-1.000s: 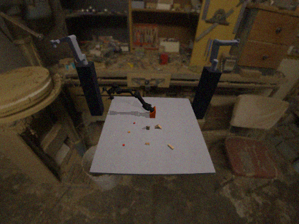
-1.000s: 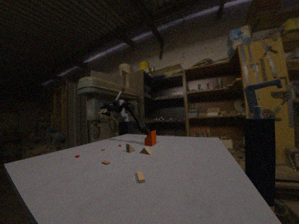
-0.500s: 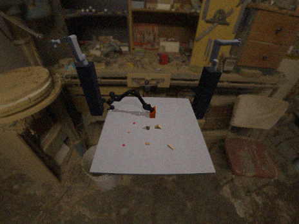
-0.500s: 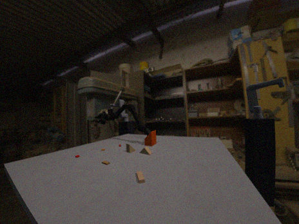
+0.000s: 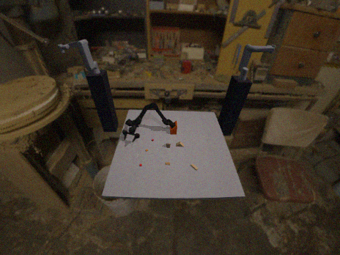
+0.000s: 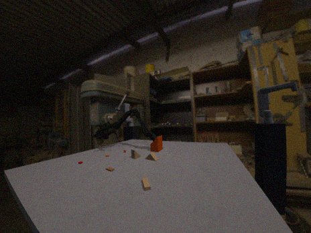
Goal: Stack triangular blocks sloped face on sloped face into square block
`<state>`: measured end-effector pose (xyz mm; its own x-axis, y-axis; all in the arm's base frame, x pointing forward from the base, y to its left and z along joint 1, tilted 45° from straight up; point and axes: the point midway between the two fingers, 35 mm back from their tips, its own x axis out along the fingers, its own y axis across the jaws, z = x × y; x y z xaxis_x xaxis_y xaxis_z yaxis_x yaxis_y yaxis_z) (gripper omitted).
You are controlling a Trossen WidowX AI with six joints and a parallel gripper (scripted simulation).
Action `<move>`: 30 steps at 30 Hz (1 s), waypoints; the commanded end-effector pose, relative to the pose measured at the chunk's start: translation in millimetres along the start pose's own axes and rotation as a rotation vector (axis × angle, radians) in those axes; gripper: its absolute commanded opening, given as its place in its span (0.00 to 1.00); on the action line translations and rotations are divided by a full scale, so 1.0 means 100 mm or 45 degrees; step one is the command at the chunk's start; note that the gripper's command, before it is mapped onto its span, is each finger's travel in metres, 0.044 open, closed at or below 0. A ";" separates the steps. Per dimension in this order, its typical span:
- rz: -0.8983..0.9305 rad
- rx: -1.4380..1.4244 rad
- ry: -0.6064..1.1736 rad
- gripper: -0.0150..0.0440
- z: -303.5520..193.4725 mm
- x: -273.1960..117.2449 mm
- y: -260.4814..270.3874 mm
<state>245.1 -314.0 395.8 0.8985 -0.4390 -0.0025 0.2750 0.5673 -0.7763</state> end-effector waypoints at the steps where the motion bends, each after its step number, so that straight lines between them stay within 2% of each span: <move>1: 0.184 0.029 0.072 1.00 -0.11 0.22 0.62; 7: 0.517 -0.002 0.182 1.00 -0.16 0.35 1.67; 13: 0.894 -0.135 0.287 1.00 -0.17 0.17 2.73; 22: 1.510 -0.549 0.386 1.00 -0.25 -0.67 4.02; 27: 1.864 -0.921 0.346 1.00 -0.36 -1.32 4.44; 30: 1.914 -0.980 0.336 1.00 -0.39 -1.42 4.48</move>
<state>243.6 -29.9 32.8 0.1638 0.0104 -0.9864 -0.9619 0.2234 -0.1573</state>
